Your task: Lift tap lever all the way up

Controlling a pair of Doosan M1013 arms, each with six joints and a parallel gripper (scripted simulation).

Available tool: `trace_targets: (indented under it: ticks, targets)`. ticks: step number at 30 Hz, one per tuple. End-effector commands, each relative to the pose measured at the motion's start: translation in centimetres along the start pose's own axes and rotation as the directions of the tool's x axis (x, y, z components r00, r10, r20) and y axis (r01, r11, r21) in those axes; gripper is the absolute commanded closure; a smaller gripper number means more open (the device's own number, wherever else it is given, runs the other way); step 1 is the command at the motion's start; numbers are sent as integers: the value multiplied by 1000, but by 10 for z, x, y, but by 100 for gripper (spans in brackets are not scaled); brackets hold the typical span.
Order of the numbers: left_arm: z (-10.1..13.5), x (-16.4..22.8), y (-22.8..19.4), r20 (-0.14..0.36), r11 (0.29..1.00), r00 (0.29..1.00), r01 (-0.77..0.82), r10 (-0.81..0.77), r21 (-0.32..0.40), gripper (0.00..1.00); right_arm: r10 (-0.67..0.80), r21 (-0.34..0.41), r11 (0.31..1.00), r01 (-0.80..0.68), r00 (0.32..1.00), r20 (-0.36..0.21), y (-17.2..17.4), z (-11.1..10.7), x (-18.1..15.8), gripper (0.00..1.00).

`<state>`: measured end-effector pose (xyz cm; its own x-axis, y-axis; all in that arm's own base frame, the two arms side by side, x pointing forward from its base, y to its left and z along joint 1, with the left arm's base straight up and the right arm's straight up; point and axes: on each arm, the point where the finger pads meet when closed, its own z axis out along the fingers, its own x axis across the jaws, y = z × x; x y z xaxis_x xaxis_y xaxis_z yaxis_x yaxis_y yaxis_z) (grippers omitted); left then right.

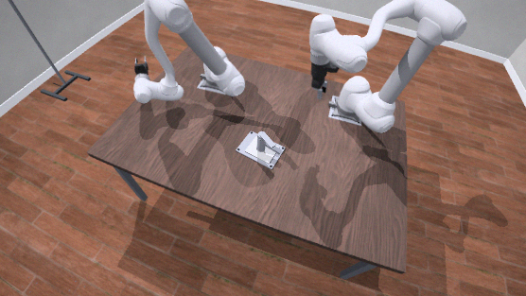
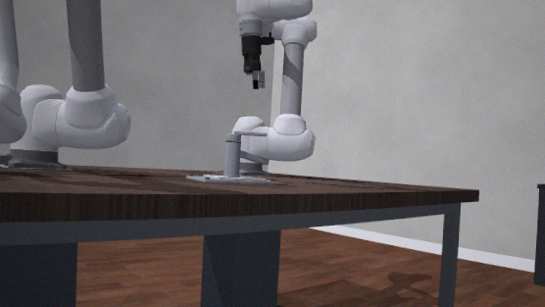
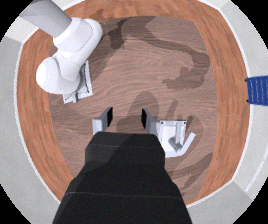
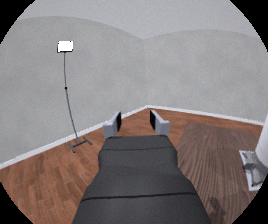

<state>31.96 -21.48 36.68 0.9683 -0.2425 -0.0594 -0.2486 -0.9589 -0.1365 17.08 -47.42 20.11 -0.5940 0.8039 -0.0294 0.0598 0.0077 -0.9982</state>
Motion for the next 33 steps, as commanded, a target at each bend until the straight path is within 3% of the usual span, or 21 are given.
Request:
trace_targets:
  ticks: [1,6,12,14,19,24,29,31,33]
  targets:
    - [0,0,0,-1,1000,1000,0,0,0,0,52,-46,997,-62,982,-182,1,41,38,0]
    - [0,0,0,-1,1000,1000,0,0,0,0,115,-78,984,-163,900,-421,7,71,91,0]
    - [0,0,0,-1,1000,1000,0,0,0,0,169,-73,955,-288,726,-667,16,87,149,0]
    - [0,0,0,-1,1000,1000,0,0,0,0,169,-73,955,-288,726,-667,16,87,149,0]
    - [0,0,0,-1,1000,1000,0,0,0,0,192,-35,923,-383,539,-820,24,87,186,0]
    - [0,0,0,-1,1000,1000,0,0,0,0,198,23,887,-461,335,-921,31,80,213,0]
    - [0,0,0,-1,1000,1000,0,0,0,0,189,95,851,-517,133,-973,36,70,228,0]
    - [0,0,0,-1,1000,1000,0,0,0,0,189,95,851,-517,133,-973,36,70,228,0]
    - [0,0,0,-1,1000,1000,0,0,0,0,182,124,837,-533,56,-982,38,66,232,0]
